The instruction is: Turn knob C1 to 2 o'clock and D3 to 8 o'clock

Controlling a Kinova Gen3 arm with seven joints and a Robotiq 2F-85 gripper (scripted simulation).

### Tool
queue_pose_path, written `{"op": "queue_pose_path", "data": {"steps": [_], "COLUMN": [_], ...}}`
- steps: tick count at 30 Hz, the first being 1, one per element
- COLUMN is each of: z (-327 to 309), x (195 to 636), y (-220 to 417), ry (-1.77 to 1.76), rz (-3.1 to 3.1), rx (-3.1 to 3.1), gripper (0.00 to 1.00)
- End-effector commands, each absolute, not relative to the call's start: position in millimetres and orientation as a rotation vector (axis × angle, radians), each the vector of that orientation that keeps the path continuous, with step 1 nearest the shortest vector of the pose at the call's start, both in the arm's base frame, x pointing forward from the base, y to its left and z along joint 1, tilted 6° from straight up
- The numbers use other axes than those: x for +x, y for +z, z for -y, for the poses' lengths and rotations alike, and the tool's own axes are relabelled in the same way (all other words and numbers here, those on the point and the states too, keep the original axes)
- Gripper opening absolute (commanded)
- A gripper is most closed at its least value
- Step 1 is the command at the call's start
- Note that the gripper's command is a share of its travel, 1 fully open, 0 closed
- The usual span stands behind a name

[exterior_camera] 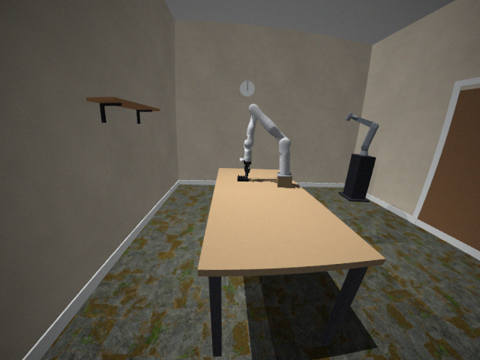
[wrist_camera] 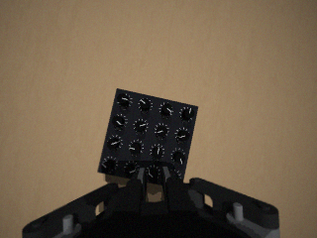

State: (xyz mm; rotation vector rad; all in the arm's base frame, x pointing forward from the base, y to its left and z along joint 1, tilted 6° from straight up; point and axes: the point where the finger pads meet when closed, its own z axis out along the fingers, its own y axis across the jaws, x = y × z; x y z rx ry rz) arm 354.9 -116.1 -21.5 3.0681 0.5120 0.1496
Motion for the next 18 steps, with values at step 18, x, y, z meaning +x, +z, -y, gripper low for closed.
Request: {"op": "queue_pose_path", "data": {"steps": [18], "z": [115.0], "x": [354.9], "y": [-26.1], "ry": [0.146], "rz": [-0.517], "rx": [3.068], "gripper": [0.19]}}
